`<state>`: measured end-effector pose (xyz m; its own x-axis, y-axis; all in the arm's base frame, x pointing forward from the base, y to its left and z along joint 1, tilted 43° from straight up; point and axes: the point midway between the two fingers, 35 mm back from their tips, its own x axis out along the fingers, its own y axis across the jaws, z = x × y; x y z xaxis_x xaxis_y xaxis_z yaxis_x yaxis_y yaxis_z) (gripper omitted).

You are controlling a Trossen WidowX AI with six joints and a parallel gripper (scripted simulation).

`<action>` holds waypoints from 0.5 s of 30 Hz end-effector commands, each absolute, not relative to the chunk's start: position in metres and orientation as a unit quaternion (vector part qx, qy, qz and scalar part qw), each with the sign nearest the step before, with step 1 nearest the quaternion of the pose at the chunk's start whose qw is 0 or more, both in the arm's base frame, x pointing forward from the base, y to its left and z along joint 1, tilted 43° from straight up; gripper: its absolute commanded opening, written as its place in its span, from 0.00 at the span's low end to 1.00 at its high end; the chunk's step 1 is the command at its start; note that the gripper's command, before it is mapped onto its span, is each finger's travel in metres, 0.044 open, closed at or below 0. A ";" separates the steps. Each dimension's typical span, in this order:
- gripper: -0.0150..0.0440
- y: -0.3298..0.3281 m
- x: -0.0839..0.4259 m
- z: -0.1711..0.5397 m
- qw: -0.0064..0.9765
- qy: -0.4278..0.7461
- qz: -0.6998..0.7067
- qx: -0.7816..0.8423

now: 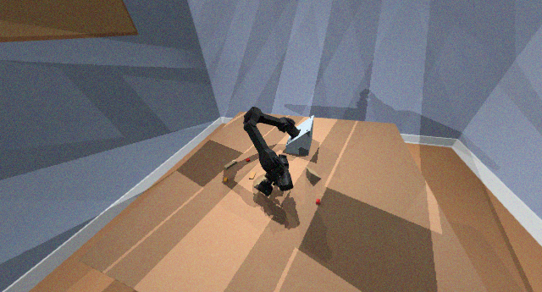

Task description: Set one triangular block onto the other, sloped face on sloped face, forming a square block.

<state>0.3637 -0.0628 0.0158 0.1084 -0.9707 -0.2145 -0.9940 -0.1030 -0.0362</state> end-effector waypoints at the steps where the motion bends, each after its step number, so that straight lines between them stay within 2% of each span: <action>1: 0.87 -0.063 0.364 0.016 0.086 0.664 0.068 -0.740; 7: 0.60 -0.063 0.364 0.016 0.086 0.664 0.068 -0.740; 14: 0.52 -0.063 0.364 0.016 0.086 0.664 0.068 -0.740; 15: 0.48 -0.063 0.364 0.016 0.086 0.664 0.068 -0.740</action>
<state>0.3637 -0.0628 0.0158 0.1084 -0.9707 -0.2145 -0.9940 -0.1030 -0.0362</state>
